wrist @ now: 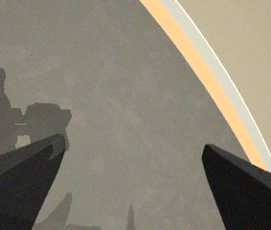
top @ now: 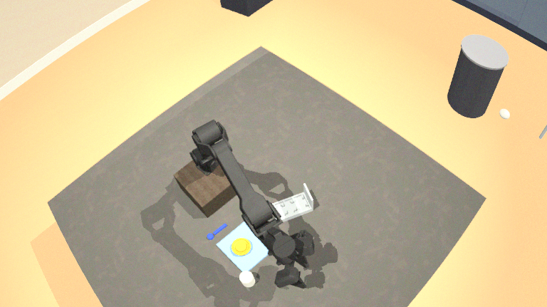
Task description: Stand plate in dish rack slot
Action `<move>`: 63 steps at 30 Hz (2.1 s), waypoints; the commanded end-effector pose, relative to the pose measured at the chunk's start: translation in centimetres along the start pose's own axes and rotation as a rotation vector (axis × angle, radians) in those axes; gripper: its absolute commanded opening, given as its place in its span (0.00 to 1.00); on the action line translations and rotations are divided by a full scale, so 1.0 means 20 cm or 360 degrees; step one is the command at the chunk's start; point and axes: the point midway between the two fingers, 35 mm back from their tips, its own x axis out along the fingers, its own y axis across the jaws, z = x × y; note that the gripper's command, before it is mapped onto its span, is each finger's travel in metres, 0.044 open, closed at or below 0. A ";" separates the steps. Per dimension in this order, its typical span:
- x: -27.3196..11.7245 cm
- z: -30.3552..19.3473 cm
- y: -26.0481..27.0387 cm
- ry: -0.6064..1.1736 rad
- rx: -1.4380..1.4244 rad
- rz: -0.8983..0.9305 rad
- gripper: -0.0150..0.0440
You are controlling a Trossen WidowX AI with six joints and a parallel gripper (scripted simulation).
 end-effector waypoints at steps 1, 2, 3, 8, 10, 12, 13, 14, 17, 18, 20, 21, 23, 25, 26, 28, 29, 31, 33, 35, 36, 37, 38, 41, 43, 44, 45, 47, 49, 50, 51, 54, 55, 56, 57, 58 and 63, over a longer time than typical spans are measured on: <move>-0.06 -0.10 0.04 0.0119 0.0137 0.0065 0.93; -0.09 -0.12 0.05 0.0153 0.0178 0.0081 0.93; -0.11 -0.15 0.06 0.0187 0.0218 0.0098 0.93; -0.23 -0.27 0.11 0.0360 0.0421 0.0173 0.93; -0.29 -0.32 0.13 0.0430 0.0502 0.0201 0.93; -0.34 -0.36 0.16 0.0502 0.0582 0.0226 0.93; -0.37 -0.39 0.17 0.0538 0.0622 0.0239 0.93; -0.40 -0.41 0.19 0.0574 0.0661 0.0251 0.93; -0.49 -0.47 0.23 0.0684 0.0780 0.0285 0.93; -0.52 -0.49 0.25 0.0721 0.0819 0.0295 0.93; -0.58 -0.53 0.28 0.0796 0.0897 0.0315 0.93; -0.62 -0.55 0.29 0.0833 0.0935 0.0325 0.93; -0.68 -0.58 0.33 0.0909 0.1012 0.0343 0.93; -0.75 -0.61 0.36 0.0986 0.1087 0.0359 0.93; -0.78 -0.63 0.38 0.1025 0.1125 0.0367 0.93; -0.85 -0.66 0.42 0.1103 0.1199 0.0382 0.93; -0.88 -0.67 0.43 0.1135 0.1228 0.0388 0.93; -0.90 -0.67 0.44 0.1160 0.1252 0.0392 0.93; -0.90 -0.67 0.44 0.1160 0.1252 0.0392 0.93; -0.89 -0.68 0.45 0.1160 0.1252 0.0392 0.93; -0.86 -0.70 0.46 0.1160 0.1252 0.0392 0.93; -0.80 -0.73 0.48 0.1160 0.1252 0.0391 0.93; -0.74 -0.78 0.51 0.1160 0.1252 0.0391 0.93; -0.57 -0.91 0.63 0.1160 0.1252 0.0392 0.93; -0.50 -0.97 0.69 0.1161 0.1252 0.0392 0.93; -0.50 -0.98 0.70 0.1161 0.1252 0.0392 0.93; -0.50 -0.98 0.71 0.1161 0.1252 0.0393 0.93; -0.52 -0.97 0.73 0.1162 0.1252 0.0393 0.93; -0.52 -0.97 0.73 0.1162 0.1252 0.0393 0.93; -0.52 -0.97 0.73 0.1162 0.1252 0.0393 0.93; -0.51 -0.98 0.73 0.1162 0.1252 0.0393 0.93; -0.50 -0.98 0.74 0.1162 0.1252 0.0393 0.93; -0.49 -0.99 0.74 0.1161 0.1252 0.0393 0.93; -0.49 -0.99 0.75 0.1161 0.1252 0.0393 0.93; -0.48 -1.00 0.75 0.1161 0.1252 0.0393 0.93; -0.47 -1.00 0.75 0.1161 0.1252 0.0393 0.93; -0.44 -1.02 0.77 0.1162 0.1251 0.0396 0.93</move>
